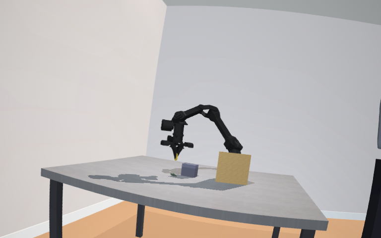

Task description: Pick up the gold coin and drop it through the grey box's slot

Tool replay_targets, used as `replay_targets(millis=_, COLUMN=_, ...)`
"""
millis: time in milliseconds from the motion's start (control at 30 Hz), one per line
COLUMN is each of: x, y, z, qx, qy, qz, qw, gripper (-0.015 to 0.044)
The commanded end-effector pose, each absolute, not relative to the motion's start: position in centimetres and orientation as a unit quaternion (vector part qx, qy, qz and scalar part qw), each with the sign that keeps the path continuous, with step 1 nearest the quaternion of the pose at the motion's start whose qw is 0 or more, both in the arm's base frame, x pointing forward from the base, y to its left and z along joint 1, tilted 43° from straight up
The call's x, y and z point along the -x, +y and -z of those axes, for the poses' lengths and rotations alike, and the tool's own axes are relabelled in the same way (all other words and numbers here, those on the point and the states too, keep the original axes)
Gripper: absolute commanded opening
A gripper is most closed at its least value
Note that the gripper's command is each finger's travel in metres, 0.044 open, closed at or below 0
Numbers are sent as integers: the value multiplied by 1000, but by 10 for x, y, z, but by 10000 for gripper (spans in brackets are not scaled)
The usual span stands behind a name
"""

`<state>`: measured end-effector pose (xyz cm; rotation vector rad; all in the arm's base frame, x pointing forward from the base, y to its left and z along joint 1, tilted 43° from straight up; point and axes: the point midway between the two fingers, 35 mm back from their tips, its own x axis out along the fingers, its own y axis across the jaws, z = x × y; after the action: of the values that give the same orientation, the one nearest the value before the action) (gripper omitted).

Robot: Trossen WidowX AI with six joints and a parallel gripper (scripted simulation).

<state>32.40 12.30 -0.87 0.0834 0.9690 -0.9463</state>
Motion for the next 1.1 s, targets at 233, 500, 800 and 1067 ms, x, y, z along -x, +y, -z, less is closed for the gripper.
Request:
replay_targets(millis=233, x=-325, y=126, z=5, qx=103, qy=521, qz=344, qw=775, gripper=0)
replay_targets(millis=500, x=-325, y=126, z=4, qx=208, qy=563, qz=269, qw=753, gripper=0)
replay_targets(millis=800, x=-325, y=126, z=4, qx=278, qy=586, qz=215, qw=730, gripper=0)
replay_targets(millis=1067, x=-320, y=121, z=-1, qx=278, qy=586, qz=215, qw=730, gripper=0)
